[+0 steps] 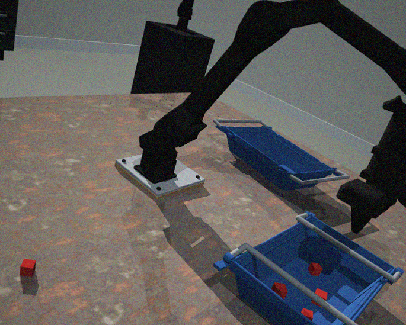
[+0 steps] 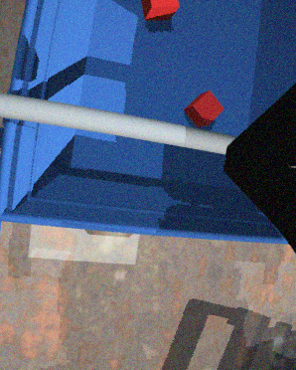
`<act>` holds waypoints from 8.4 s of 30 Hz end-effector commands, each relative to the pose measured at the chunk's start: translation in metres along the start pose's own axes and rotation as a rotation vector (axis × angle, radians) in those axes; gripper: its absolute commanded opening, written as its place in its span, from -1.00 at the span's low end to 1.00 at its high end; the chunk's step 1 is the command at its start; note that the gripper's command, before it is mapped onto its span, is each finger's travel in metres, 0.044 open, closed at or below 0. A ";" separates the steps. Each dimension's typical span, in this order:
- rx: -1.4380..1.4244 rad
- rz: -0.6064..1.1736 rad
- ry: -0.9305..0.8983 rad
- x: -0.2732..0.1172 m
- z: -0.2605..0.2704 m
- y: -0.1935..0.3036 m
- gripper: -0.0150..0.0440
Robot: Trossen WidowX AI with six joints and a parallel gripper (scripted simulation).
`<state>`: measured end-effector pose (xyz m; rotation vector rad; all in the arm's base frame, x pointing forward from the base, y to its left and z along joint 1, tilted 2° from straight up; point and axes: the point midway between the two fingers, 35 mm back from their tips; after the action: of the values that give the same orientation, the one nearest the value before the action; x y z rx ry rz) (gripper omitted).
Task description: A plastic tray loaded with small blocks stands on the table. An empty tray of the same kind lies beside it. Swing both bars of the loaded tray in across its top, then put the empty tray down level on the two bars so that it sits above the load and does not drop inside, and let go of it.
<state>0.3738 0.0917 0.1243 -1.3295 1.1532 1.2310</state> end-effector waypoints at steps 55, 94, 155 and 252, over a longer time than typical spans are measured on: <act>-1.398 -0.016 -0.025 -0.036 0.159 0.117 1.00; -2.941 -0.029 -0.040 0.038 0.220 0.302 1.00; -2.941 -0.029 -0.040 0.076 0.217 0.304 -0.18; -2.940 -0.060 -0.035 -0.101 0.264 0.283 -0.49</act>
<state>0.0614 0.3266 0.1982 1.2824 1.1357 -1.2684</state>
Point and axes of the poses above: the point midway between the two fingers, 35 mm back from their tips, its own x axis out along the fingers, its own z axis across the jaws, y = z × x, and after that the axes turned 6 degrees about -x, right-handed
